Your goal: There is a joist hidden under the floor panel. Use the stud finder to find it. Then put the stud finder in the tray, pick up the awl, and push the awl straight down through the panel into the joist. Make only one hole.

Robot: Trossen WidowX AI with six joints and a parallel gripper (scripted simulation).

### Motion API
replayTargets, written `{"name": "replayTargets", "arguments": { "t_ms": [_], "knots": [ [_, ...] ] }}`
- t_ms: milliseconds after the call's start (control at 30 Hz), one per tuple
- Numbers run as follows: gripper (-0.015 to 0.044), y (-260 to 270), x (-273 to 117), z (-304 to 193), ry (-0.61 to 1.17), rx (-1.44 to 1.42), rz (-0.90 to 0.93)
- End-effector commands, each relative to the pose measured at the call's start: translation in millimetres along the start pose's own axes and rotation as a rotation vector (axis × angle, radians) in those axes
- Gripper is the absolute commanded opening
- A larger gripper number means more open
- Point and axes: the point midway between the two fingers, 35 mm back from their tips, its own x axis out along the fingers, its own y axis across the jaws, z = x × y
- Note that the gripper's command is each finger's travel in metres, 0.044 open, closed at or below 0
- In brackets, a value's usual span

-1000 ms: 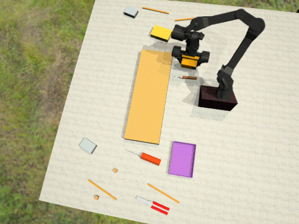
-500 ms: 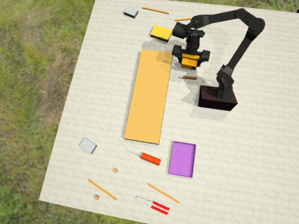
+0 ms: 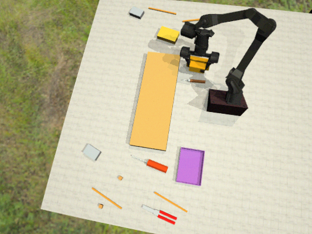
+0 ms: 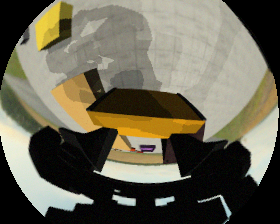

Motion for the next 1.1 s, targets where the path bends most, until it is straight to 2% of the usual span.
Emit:
{"name": "replayTargets", "arguments": {
  "t_ms": [0,1067],
  "knots": [
    [0.0,2.4,-2.0,0.9,0.025,-0.004,0.006],
    [0.0,2.2,-1.7,5.8,0.212,-0.01,0.005]
  ]
}}
